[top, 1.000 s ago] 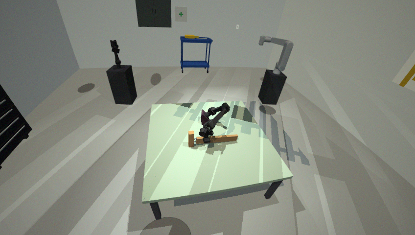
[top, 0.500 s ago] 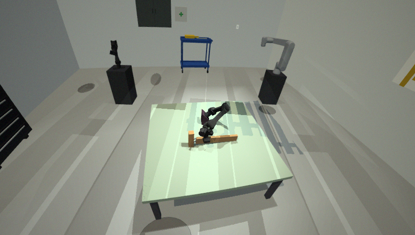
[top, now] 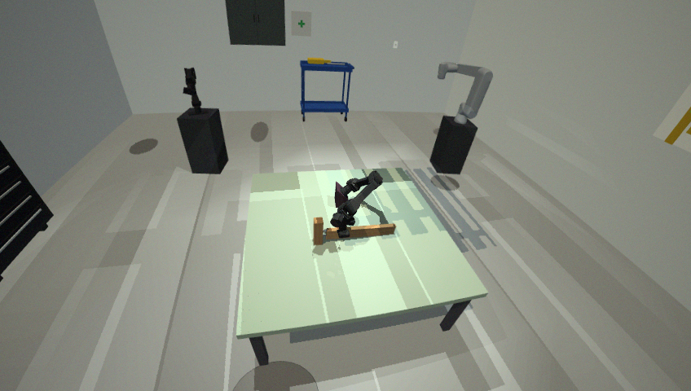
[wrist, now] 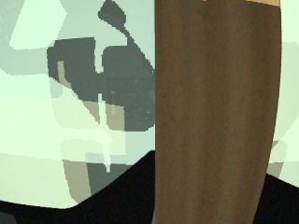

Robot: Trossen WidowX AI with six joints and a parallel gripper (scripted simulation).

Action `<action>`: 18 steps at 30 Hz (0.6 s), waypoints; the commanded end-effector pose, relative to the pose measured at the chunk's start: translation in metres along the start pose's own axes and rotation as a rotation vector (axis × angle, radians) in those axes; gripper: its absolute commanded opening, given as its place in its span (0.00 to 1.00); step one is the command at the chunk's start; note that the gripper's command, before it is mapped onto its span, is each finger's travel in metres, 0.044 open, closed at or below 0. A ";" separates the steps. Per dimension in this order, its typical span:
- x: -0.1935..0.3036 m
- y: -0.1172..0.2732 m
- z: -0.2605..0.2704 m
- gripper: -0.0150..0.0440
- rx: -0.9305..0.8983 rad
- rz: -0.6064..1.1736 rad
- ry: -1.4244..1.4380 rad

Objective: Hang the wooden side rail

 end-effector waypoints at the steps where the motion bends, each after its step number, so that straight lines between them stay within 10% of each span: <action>1: 0.004 0.006 -0.002 0.25 0.012 0.007 -0.001; 18: 0.005 0.006 -0.002 0.25 0.013 0.007 -0.001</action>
Point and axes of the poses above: the point midway between the two fingers, 35 mm back from their tips, its own y axis back along the fingers, its own z axis across the jaws, x = y × z, the point moved 1 cm from there along y, back along the fingers, and after that the axes turned 8 degrees about -y, right-handed, at the moved point
